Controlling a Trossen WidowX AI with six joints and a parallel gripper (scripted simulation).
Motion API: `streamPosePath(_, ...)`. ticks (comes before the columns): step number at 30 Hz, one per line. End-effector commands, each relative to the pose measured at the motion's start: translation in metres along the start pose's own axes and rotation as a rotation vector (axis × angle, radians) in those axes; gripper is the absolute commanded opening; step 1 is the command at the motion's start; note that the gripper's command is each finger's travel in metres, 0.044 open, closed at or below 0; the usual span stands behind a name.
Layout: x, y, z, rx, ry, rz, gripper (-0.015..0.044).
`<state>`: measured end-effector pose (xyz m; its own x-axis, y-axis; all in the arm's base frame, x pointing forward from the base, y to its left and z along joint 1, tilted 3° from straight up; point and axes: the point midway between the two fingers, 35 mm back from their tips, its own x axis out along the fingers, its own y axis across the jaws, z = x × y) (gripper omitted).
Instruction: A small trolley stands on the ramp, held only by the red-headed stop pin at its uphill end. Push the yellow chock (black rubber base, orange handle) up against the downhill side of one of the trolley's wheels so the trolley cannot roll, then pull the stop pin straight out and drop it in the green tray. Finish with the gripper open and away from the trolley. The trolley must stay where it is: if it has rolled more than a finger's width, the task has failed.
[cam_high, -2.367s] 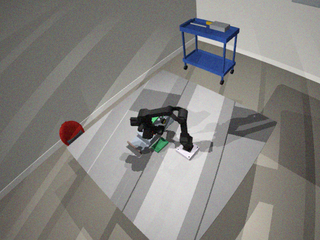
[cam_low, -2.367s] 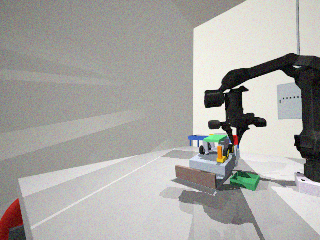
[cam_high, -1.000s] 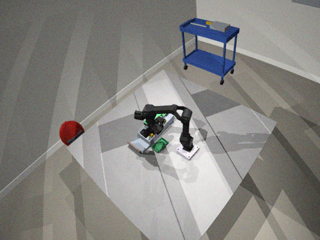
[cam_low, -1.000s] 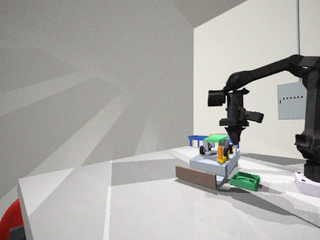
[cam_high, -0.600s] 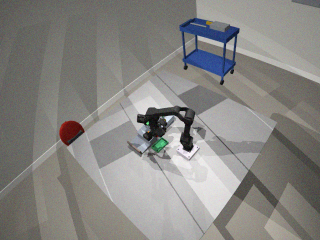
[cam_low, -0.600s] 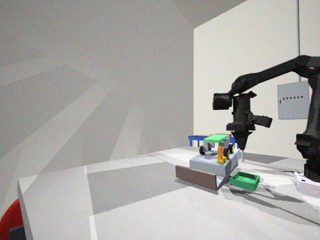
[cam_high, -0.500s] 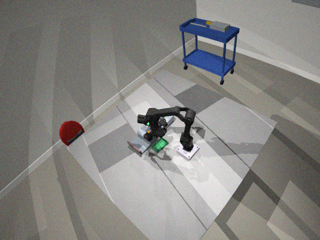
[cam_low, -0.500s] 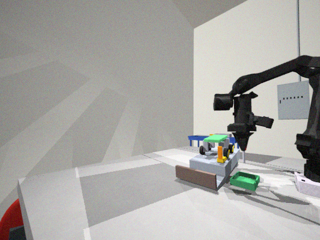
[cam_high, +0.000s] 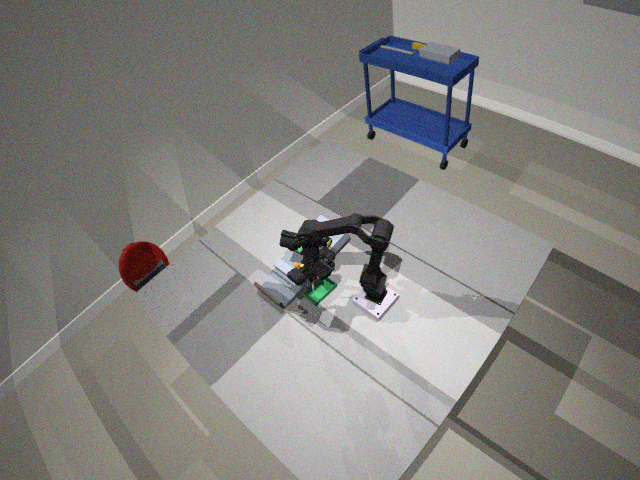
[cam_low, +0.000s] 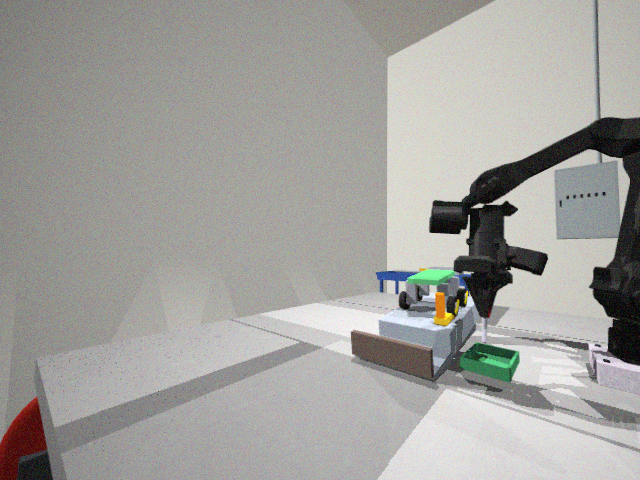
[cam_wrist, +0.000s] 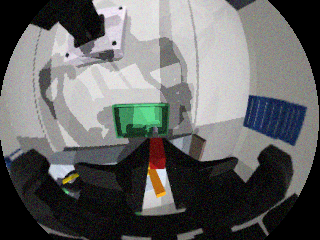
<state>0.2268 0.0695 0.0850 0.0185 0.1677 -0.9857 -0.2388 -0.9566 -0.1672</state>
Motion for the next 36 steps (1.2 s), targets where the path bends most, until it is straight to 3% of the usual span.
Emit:
streamPosePath(1,0.014,-0.004,0.002,0.001,-0.01,-0.015,0.0)
streamPosePath(12,0.04,-0.012,0.005,0.001,-0.01,-0.017,0.0)
streamPosePath(20,0.039,-0.008,0.003,0.001,-0.01,-0.016,0.019)
streamPosePath(36,0.04,0.002,0.001,0.001,-0.01,-0.015,0.019)
